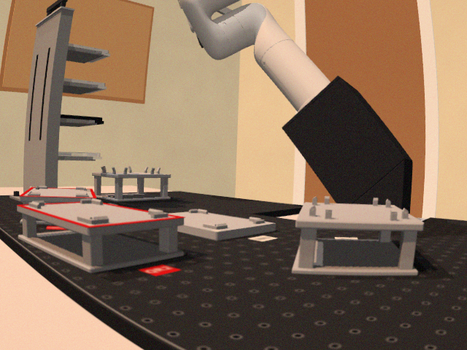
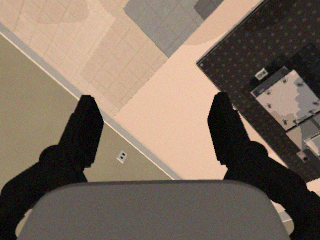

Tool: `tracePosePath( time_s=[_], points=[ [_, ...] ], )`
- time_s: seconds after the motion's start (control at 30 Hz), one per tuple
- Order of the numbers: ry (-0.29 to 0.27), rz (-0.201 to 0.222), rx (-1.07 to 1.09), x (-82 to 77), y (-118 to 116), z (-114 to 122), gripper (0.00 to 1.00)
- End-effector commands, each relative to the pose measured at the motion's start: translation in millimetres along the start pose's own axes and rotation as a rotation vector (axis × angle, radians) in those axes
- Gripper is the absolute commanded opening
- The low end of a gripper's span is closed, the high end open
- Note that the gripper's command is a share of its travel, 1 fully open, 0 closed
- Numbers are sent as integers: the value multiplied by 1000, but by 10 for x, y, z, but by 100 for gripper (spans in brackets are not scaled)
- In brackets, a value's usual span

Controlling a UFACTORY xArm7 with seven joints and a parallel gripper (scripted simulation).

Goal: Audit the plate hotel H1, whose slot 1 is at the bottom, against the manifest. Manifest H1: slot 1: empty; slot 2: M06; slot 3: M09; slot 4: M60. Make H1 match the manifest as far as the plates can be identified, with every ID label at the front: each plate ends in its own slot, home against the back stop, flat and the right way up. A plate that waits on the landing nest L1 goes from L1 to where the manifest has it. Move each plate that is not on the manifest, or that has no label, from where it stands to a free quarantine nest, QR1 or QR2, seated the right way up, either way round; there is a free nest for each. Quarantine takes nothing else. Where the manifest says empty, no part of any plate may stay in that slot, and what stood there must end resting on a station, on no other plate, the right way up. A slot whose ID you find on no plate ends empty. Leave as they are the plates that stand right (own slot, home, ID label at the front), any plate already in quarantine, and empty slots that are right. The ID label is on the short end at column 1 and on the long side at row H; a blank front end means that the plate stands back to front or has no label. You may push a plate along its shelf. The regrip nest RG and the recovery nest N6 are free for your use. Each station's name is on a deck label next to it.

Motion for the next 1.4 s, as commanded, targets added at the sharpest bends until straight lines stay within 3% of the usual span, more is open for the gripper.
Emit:
tracePosePath(
  time_s=[0.0, 0.1, 0.57, 0.7, 1.37],
  points=[
    [0, -3, 1, -105, -15, -44, 100],
    [0, -3, 1, -192, -24, -81, 100],
    [0, -3, 1, -192, -24, -81, 100],
    [0, 3, -132, -167, 146, 14, 100],
    [-13, 23, -665, -32, 497, 174, 100]
  ],
)
Point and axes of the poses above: the point where the finger pads meet when closed, its own x axis out along the fingers, its own y axis across the jaws, z = x × y, the point moved 5 cm from there along -x, back along the fingers, and after that the axes turned 14 degrees about -x, right-handed, at the moved point
